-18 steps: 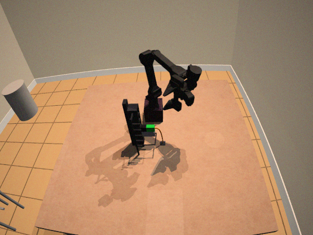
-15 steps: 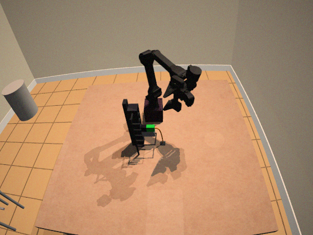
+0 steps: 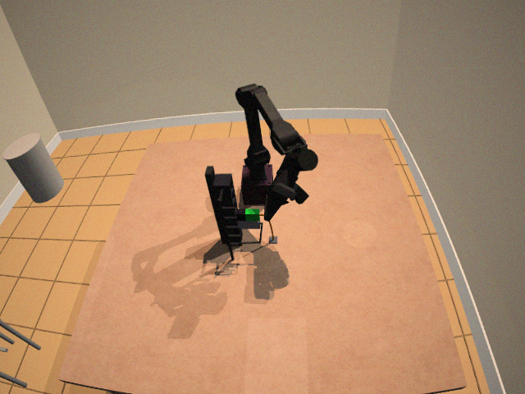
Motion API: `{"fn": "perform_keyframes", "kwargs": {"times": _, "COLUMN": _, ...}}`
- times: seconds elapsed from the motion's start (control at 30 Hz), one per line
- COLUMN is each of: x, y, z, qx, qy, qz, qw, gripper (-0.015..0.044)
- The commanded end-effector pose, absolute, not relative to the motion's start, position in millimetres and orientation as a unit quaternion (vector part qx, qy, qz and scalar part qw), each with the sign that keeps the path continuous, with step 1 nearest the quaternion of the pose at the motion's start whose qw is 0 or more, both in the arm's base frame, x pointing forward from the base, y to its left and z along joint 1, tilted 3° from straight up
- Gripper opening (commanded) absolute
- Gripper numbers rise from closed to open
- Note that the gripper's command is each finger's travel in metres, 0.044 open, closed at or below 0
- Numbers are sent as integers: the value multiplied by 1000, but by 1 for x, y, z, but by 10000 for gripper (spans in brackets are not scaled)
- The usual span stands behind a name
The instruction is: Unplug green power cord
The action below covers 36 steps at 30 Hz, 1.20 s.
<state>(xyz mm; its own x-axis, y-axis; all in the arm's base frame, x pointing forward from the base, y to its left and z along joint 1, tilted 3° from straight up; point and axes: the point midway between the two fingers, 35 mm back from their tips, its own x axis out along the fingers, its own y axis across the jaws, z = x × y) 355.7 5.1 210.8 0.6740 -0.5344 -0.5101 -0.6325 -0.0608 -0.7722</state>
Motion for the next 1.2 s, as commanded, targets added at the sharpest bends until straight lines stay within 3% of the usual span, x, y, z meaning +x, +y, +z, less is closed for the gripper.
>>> {"fn": "perform_keyframes", "kwargs": {"times": 0.0, "x": 315, "y": -7, "z": 140, "qx": -647, "qy": 467, "qz": 252, "qw": 547, "gripper": 160}}
{"fn": "perform_keyframes", "kwargs": {"times": 0.27, "x": 247, "y": 3, "z": 102, "qx": -469, "qy": 518, "qz": 432, "qw": 570, "gripper": 160}}
{"fn": "perform_keyframes", "kwargs": {"times": 1.17, "x": 244, "y": -14, "z": 102, "qx": -466, "qy": 520, "qz": 434, "qw": 570, "gripper": 160}}
